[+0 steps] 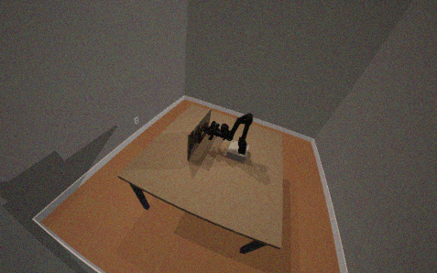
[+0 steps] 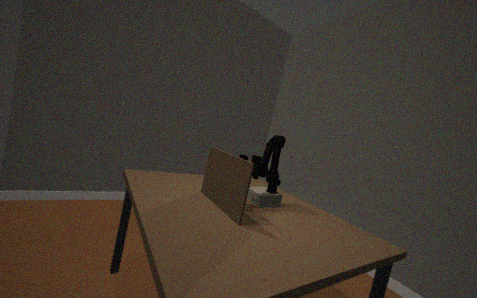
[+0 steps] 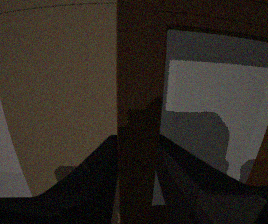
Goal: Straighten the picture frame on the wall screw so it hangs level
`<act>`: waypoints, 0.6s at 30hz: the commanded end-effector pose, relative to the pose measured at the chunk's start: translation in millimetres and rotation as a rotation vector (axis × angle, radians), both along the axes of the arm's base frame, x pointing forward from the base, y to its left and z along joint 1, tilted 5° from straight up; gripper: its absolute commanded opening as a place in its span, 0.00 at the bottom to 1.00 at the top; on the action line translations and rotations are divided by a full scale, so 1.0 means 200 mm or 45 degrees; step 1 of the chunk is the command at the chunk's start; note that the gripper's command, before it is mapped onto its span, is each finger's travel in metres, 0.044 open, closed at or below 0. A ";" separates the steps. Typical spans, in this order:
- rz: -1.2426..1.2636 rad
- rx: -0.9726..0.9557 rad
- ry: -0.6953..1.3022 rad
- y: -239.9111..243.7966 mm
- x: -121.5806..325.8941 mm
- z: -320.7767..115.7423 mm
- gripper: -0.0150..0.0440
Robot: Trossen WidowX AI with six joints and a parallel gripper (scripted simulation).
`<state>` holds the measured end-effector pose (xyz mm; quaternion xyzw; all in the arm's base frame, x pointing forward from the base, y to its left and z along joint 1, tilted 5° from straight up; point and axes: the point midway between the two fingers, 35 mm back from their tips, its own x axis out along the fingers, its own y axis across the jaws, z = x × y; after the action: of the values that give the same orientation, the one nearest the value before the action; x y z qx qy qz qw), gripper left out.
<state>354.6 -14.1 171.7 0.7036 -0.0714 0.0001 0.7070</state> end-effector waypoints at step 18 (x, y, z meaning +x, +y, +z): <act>0.003 0.039 -0.004 0.01 -0.09 -0.01 0.69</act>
<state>350.3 -13.4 171.0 0.7039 -0.0705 -0.0001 0.7068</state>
